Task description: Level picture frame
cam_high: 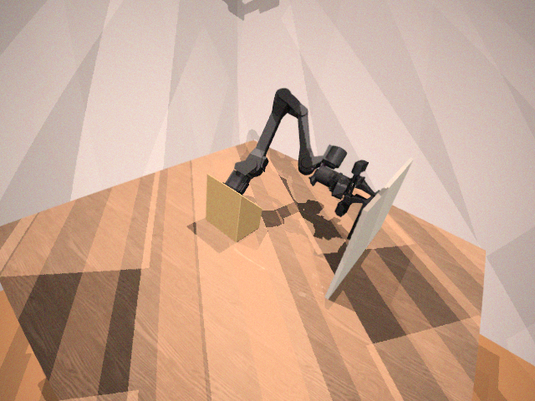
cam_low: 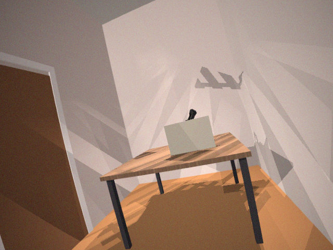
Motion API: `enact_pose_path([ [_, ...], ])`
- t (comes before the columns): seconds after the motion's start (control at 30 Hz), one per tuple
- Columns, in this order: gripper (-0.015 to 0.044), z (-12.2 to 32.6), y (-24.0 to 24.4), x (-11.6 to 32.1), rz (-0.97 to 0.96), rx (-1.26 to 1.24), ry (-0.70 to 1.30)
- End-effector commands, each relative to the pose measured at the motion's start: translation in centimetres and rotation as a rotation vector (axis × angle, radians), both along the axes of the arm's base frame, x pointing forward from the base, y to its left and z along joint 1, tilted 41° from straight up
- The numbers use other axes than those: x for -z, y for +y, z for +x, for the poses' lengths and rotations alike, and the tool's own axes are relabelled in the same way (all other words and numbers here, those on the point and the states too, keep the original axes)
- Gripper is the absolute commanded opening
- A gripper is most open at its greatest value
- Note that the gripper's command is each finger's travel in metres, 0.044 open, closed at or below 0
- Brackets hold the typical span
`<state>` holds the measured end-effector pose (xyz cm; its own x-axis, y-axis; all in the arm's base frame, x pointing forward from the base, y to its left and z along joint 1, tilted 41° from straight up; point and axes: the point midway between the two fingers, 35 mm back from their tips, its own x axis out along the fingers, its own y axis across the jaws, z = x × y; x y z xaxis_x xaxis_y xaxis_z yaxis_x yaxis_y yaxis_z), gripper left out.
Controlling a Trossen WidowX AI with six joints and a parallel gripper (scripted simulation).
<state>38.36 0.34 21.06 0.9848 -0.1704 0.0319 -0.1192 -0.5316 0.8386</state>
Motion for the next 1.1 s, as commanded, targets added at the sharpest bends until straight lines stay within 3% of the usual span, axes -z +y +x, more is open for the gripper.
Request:
enact_pose_path([
  [0.0, 0.0000, -0.01, -0.21, -0.31, 0.004, 0.006, -0.008],
  [1.07, 0.0000, -0.06, -0.41, -0.63, 0.004, 0.006, -0.008],
])
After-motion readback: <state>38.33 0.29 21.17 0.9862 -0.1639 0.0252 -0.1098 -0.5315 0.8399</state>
